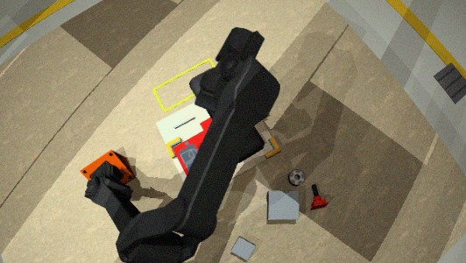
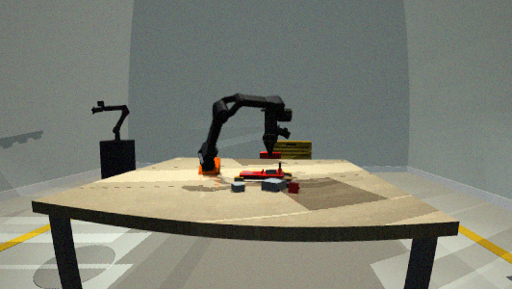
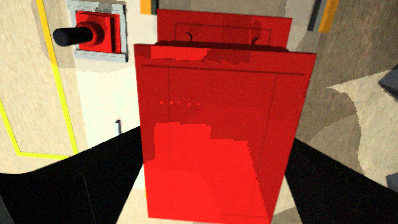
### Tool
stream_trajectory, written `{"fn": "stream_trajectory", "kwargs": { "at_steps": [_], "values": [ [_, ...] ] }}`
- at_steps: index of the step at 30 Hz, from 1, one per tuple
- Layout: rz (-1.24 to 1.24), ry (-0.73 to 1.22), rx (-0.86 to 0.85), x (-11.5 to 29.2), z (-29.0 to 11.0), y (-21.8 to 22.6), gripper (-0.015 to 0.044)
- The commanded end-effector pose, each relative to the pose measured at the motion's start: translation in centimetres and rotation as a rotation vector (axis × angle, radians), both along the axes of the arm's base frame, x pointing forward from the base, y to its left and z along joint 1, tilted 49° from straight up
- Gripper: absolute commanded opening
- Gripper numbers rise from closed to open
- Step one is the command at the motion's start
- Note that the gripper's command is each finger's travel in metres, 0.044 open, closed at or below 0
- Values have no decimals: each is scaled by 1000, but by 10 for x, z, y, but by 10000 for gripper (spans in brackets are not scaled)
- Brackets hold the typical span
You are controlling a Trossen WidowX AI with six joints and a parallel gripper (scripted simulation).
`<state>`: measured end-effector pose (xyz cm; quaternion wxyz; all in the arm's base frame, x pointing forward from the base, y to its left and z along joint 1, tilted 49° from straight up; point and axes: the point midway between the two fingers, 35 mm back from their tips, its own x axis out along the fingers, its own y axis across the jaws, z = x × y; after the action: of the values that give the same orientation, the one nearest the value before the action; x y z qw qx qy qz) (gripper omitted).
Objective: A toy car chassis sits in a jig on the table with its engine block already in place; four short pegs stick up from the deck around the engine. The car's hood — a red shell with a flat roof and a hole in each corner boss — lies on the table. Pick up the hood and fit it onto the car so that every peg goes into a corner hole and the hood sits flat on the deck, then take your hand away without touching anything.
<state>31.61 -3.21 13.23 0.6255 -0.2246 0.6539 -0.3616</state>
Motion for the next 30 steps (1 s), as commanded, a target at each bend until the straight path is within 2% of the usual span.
{"fn": "stream_trajectory", "kwargs": {
  "at_steps": [1, 19, 30],
  "values": [
    [-5, -17, -3, 3, 3, -2, 0],
    [-5, -18, -4, -2, -29, -39, 0],
    [-5, -18, -4, -2, -29, -39, 0]
  ]
}}
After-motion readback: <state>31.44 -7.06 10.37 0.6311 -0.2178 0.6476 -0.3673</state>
